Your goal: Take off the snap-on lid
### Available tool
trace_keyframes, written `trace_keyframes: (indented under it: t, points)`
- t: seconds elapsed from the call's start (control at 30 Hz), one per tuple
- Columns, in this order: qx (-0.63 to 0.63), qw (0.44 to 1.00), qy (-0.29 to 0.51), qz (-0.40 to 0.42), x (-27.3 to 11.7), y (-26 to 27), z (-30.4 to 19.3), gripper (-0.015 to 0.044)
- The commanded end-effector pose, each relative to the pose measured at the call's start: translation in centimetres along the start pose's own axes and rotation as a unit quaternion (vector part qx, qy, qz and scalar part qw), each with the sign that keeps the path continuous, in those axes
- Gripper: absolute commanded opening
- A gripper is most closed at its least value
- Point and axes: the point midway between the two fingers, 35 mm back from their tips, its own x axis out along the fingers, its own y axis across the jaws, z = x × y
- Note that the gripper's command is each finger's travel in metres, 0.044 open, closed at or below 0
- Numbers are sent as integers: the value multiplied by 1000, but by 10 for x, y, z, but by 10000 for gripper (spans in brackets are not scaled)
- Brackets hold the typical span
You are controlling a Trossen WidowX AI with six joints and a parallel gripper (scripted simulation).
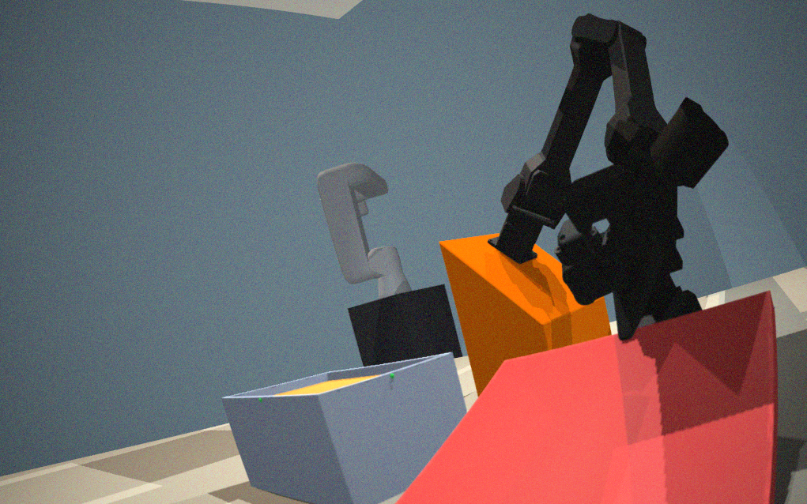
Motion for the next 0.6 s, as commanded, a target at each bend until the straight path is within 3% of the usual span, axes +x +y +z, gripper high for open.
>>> trace_keyframes:
  t: [0.0,0.3,0.57]
  points:
    - [0,1000,-9,-15,7,-12,7,0]
    - [0,1000,-10,-15,12,-18,8,0]
    - [0,1000,-9,-15,4,-6,0,210]
